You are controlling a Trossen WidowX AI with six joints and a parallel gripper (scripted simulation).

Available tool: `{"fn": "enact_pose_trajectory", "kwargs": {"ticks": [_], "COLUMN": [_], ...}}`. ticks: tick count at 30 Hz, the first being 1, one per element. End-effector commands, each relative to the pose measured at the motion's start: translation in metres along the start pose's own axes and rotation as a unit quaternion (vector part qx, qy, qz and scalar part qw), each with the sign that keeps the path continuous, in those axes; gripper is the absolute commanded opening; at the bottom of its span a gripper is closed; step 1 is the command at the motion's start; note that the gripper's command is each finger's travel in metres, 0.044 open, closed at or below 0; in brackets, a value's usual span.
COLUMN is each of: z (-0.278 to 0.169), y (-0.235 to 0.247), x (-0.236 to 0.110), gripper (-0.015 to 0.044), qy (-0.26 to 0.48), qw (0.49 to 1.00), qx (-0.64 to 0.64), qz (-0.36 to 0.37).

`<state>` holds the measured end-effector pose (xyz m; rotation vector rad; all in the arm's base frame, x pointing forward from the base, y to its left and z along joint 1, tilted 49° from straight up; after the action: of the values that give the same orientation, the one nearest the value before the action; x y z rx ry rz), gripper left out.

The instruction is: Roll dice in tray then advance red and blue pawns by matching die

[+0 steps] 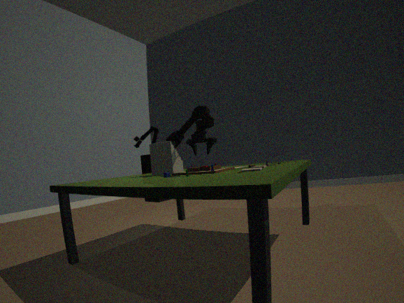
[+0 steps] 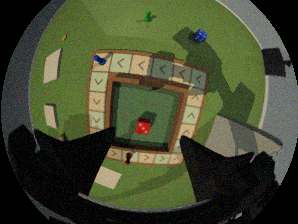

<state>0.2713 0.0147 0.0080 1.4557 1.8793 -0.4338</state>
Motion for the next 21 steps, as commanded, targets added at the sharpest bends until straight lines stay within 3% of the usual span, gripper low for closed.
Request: {"fn": "enact_pose_trajectory", "kwargs": {"ticks": [1,3,7,21], "z": [0.037,0.062,0.105,0.176], "y": [-0.012,-0.022,-0.047,-0.114], "x": [-0.001,0.000,0.004,0.028], "gripper": [0.0309,0.0275,0.0275,0.0275], "qy": [-0.007,-0.010,-0.010,-0.002], "qw": [0.997,0.990,0.966,0.871], "qx": [-0.076,-0.141,-0.259,-0.492], "qz": [0.001,0.001,0.002,0.015]}}
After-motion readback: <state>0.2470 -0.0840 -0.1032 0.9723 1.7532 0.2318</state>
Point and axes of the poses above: the point midway between the two fingers, 35 mm back from their tips, its own x axis out along the fingers, its own y axis across the jaws, z = x × y, the point moved 5 cm from there along -x, back along the fingers, and after that the axes turned 11 degrees about -x, right-handed, at the moved point
